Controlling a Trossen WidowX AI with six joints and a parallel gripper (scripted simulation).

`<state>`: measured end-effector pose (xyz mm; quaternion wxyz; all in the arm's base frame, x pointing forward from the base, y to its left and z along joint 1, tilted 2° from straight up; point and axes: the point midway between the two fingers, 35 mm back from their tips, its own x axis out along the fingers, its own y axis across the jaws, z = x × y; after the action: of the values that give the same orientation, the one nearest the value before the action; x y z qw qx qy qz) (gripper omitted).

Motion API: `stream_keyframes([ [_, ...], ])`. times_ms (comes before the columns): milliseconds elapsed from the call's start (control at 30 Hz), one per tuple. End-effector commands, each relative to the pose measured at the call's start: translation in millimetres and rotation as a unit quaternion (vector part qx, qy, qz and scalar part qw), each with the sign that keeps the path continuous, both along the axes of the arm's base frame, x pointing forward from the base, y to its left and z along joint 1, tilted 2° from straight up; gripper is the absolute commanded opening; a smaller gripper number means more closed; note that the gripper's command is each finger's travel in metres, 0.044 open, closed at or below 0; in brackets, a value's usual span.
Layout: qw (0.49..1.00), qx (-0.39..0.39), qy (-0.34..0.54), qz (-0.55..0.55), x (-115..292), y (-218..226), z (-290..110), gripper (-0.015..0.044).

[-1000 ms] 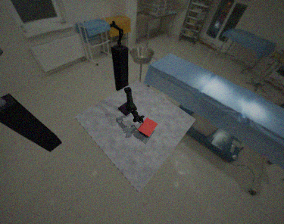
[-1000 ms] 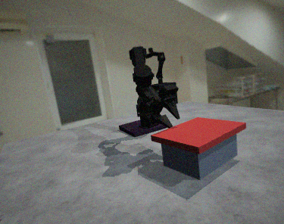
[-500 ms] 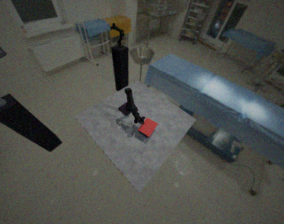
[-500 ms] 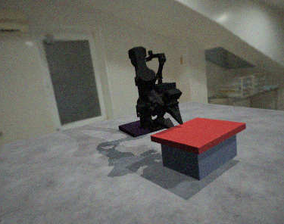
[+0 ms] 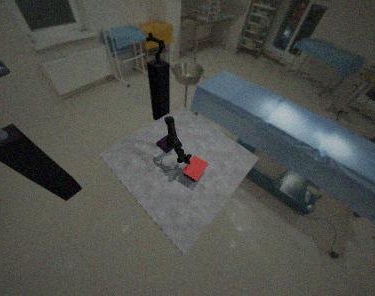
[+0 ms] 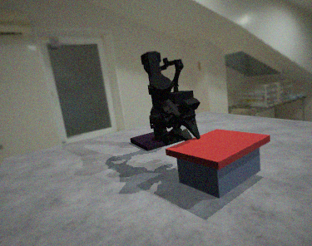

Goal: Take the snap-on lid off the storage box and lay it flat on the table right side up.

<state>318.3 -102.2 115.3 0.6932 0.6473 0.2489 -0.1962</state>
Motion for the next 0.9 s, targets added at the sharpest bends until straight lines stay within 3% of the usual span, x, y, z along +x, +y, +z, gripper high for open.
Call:
stream_keyframes([
  [0, 1.0, 0.0, 0.0, 0.0, -0.1, 0.0, 0.1, 0.0],
  [867, 1.0, 0.0, 0.0, 0.0, -1.6, 0.5, 5.3, 0.0],
])
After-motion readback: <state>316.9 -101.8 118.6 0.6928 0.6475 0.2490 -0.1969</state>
